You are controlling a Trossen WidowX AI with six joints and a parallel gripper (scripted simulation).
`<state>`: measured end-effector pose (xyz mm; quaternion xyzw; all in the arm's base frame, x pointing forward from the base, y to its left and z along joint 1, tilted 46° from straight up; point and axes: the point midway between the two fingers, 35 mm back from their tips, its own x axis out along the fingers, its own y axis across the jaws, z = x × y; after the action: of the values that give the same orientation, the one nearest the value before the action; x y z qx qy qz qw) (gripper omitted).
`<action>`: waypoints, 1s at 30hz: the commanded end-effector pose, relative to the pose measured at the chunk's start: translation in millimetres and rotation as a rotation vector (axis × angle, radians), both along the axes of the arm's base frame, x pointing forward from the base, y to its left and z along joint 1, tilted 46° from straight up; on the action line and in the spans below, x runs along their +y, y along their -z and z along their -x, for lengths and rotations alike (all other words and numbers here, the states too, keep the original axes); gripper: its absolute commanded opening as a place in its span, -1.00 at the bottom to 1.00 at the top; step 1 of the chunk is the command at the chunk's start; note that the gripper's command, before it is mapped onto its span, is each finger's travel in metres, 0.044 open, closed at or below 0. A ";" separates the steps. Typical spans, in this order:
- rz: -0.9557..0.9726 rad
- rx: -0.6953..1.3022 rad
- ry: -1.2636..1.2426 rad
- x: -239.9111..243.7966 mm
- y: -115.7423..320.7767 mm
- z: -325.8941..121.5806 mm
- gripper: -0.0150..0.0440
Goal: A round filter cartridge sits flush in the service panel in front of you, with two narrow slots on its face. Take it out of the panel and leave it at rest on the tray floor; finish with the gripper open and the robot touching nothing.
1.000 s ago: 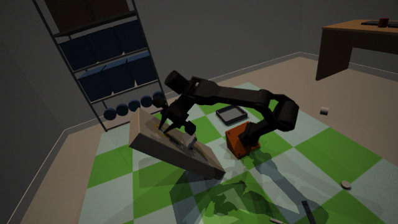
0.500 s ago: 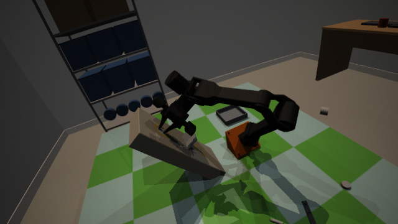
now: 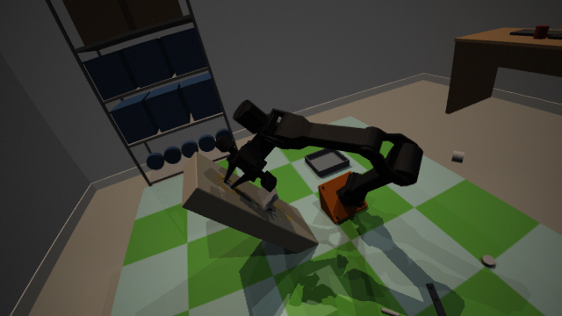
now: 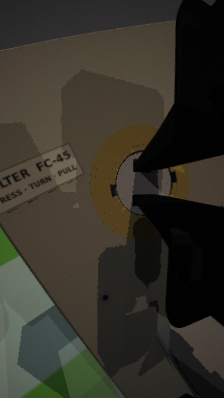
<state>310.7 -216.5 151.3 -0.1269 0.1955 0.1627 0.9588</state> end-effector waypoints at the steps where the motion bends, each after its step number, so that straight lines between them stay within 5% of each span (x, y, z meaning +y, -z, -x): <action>1: 0.013 0.007 -0.016 4.5 3.8 -10.6 -0.19; 30: 0.013 0.006 -0.016 5.9 5.8 -15.0 -0.19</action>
<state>311.0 -216.5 150.6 -0.1243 0.1938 0.1591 0.9600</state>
